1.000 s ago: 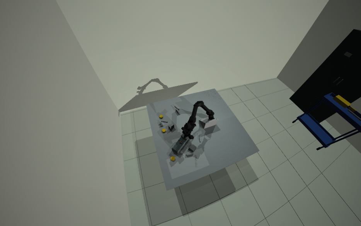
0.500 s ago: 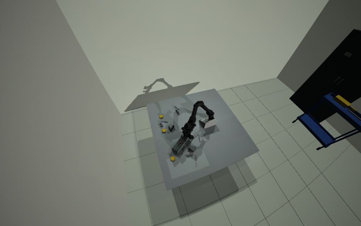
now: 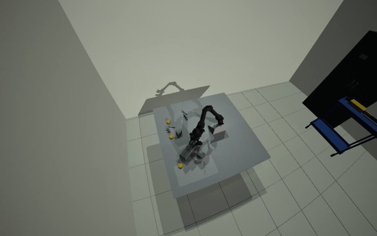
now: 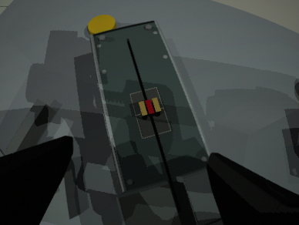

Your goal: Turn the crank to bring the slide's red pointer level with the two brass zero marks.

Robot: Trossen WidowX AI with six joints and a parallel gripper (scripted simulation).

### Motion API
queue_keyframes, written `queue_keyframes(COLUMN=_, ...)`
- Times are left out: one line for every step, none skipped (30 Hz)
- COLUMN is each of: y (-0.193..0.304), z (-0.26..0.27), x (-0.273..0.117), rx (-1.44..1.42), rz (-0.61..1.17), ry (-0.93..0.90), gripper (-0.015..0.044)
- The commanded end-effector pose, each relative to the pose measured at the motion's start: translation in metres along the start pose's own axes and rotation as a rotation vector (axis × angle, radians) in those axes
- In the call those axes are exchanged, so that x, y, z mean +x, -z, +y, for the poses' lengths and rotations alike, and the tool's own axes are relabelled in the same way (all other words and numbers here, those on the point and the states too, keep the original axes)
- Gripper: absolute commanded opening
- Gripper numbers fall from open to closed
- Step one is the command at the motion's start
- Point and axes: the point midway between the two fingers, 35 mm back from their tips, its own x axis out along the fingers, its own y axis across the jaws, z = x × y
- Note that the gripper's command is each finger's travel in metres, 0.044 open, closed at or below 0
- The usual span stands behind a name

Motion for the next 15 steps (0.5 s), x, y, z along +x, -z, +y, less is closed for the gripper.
queue_keyframes(y=0.0, z=0.0, x=0.0, rx=0.0, rz=0.0, ry=0.0, gripper=0.0309)
queue_keyframes(y=0.0, z=0.0, x=0.0, rx=0.0, rz=0.0, ry=0.0, gripper=0.0282)
queue_keyframes(y=0.0, z=0.0, x=0.0, rx=0.0, rz=0.0, ry=0.0, gripper=0.0256)
queue_keyframes(y=0.0, z=0.0, x=0.0, rx=0.0, rz=0.0, ry=0.0, gripper=0.023)
queue_keyframes(y=0.0, z=0.0, x=0.0, rx=0.0, rz=0.0, ry=0.0, gripper=0.0204)
queue_keyframes(y=0.0, z=0.0, x=0.0, rx=0.0, rz=0.0, ry=0.0, gripper=0.0177)
queue_keyframes(y=0.0, z=0.0, x=0.0, rx=0.0, rz=0.0, ry=0.0, gripper=0.0151)
queue_keyframes(y=0.0, z=0.0, x=0.0, rx=0.0, rz=0.0, ry=0.0, gripper=0.0125)
queue_keyframes(y=0.0, z=0.0, x=0.0, rx=0.0, rz=0.0, ry=0.0, gripper=0.0099)
queue_keyframes(y=0.0, z=0.0, x=0.0, rx=0.0, rz=0.0, ry=0.0, gripper=0.0072)
queue_keyframes(y=0.0, z=0.0, x=0.0, rx=0.0, rz=0.0, ry=0.0, gripper=0.0046)
queue_keyframes(y=0.0, z=0.0, x=0.0, rx=0.0, rz=0.0, ry=0.0, gripper=0.002)
queue_keyframes(y=0.0, z=0.0, x=0.0, rx=0.0, rz=0.0, ry=0.0, gripper=0.0)
queue_keyframes(y=0.0, z=0.0, x=0.0, rx=0.0, rz=0.0, ry=0.0, gripper=0.0)
queue_keyframes(y=0.0, z=0.0, x=0.0, rx=0.0, rz=0.0, ry=0.0, gripper=0.0)
